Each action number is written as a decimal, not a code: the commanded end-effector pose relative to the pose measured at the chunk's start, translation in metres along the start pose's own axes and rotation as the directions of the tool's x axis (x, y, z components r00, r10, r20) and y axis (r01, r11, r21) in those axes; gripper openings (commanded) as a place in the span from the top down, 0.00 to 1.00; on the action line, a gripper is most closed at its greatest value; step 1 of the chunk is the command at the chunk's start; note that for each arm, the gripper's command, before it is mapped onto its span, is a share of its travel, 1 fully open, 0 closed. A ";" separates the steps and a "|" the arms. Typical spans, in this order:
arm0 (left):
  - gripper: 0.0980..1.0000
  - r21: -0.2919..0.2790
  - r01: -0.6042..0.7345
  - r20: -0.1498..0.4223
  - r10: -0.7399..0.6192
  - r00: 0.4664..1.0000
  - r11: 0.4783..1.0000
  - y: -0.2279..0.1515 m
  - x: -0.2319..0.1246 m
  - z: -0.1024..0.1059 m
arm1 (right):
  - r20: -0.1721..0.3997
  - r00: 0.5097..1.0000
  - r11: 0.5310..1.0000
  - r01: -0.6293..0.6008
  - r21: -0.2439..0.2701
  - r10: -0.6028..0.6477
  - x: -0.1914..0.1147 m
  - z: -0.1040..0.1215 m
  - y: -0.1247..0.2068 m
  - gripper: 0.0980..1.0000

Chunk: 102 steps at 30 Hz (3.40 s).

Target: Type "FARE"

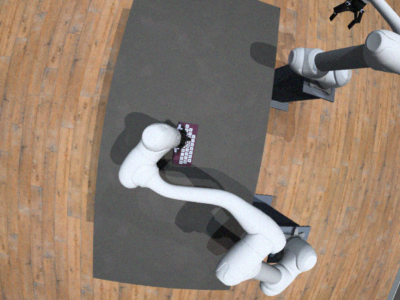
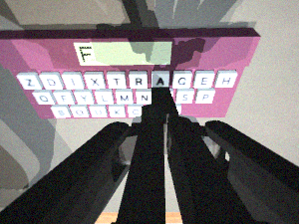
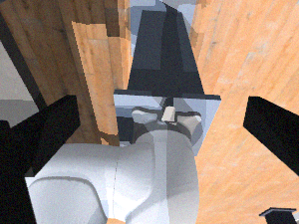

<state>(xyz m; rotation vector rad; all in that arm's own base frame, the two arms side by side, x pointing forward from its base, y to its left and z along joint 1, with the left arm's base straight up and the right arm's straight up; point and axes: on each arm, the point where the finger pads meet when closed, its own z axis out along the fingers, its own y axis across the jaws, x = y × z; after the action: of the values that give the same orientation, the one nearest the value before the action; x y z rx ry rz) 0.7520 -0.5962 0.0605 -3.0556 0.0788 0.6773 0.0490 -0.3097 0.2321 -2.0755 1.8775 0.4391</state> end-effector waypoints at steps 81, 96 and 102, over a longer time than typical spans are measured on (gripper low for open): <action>1.00 -0.001 0.000 -0.002 0.000 1.000 1.000 -0.006 0.000 -0.002 | -0.001 1.000 1.000 0.000 0.001 0.000 0.000 -0.001 0.000 0.00; 1.00 -0.001 0.000 -0.002 0.000 1.000 1.000 -0.019 0.000 -0.002 | -0.001 1.000 1.000 0.000 0.001 0.000 0.000 -0.001 0.000 0.00; 1.00 -0.001 0.000 -0.002 0.000 1.000 1.000 -0.019 0.000 -0.002 | -0.001 1.000 1.000 0.000 0.001 0.000 0.000 -0.001 0.000 0.00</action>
<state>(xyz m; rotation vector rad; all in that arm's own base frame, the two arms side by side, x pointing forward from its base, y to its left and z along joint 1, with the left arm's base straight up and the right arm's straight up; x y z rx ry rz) 0.7532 -0.5769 0.0604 -3.0552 0.0785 0.6778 0.0490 -0.3097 0.2321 -2.0755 1.8775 0.4391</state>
